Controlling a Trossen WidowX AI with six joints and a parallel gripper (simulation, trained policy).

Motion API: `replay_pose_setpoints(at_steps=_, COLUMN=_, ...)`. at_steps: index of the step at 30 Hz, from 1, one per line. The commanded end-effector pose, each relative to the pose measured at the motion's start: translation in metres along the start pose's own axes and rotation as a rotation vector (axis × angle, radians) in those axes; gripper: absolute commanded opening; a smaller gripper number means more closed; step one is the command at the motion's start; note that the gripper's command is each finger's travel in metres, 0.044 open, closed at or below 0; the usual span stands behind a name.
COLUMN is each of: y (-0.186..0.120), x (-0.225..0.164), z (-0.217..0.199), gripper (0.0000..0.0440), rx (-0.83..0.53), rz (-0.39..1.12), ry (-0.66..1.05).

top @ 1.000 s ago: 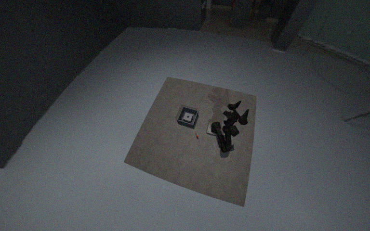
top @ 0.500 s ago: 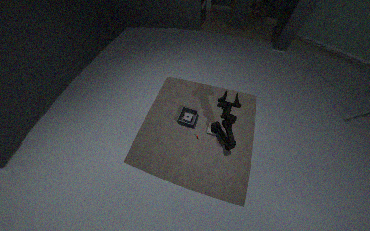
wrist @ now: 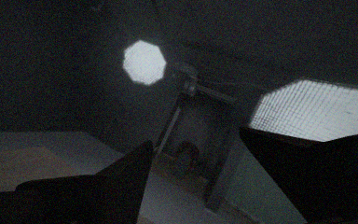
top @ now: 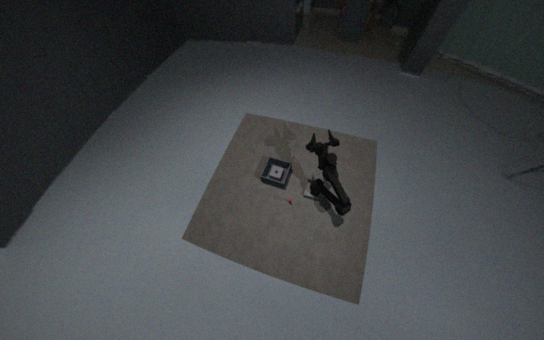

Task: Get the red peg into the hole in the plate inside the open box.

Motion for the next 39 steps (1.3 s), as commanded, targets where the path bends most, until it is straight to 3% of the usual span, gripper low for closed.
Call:
replay_pose_setpoints(at_steps=1, y=0.007, x=-0.008, z=0.019, gripper=0.044, rx=0.097, rz=0.051, ry=0.038)
replay_pose_setpoints(at_steps=20, y=0.005, x=-0.029, z=0.113, gripper=0.044, rx=0.593, rz=0.416, ry=0.234)
replay_pose_setpoints(at_steps=39, y=-0.06, x=-0.026, z=0.178, gripper=0.044, rx=0.928, rz=0.949, ry=0.294)
Point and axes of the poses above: the point midway between the two fingers, 35 mm back from their tips, its own y axis out along the fingers, its own z axis across the jaws, x = y × z, the point moved 9 cm from there along -y, back along the fingers, and after that the axes turned 5 degrees about y, right-handed, at the moved point
